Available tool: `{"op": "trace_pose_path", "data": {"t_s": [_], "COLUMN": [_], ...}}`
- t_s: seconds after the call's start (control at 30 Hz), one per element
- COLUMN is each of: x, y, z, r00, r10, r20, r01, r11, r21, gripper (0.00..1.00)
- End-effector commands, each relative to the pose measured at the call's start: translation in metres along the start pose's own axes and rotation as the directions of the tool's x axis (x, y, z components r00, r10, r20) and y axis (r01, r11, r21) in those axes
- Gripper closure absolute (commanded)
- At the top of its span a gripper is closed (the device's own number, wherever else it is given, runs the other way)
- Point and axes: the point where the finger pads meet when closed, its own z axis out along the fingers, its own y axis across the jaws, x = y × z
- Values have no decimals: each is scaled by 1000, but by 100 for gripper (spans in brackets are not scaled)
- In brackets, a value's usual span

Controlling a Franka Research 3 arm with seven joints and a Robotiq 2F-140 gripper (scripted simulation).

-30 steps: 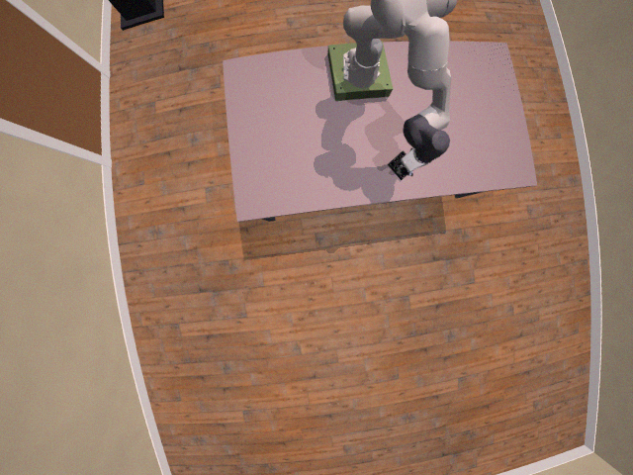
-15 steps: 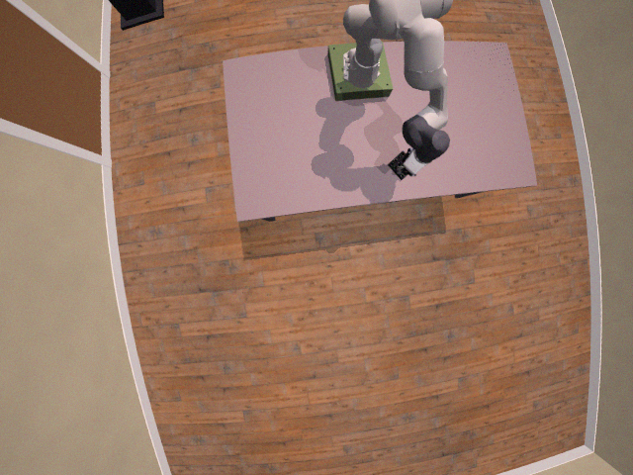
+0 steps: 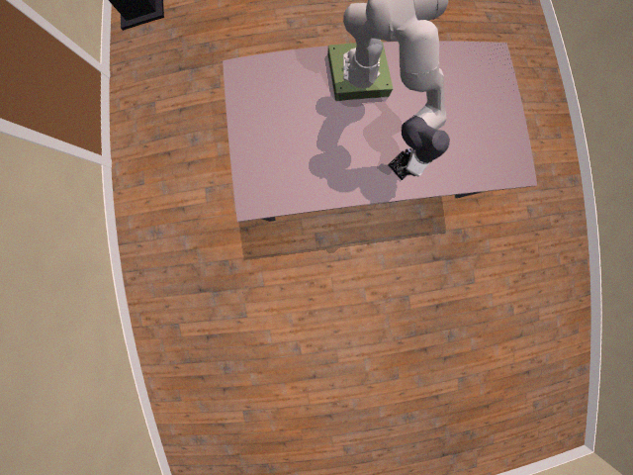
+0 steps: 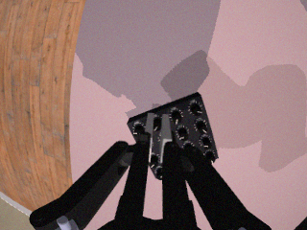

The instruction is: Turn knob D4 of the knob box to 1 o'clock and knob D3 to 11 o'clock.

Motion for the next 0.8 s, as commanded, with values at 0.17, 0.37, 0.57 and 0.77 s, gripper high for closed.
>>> {"op": "trace_pose_path", "data": {"t_s": [0.17, 0.37, 0.57, 0.77], "x": [1, 1, 1, 1], "y": [1, 1, 1, 1], "z": [0, 0, 0, 0], "r00": [971, 944, 925, 903], "r10": [-238, -331, -379, -430], "r20": [6, 7, 7, 7], "r01": [238, 331, 379, 430], "r11": [971, 944, 925, 903], "r21": [-7, -7, -6, -6], "gripper": [95, 95, 95, 95]}}
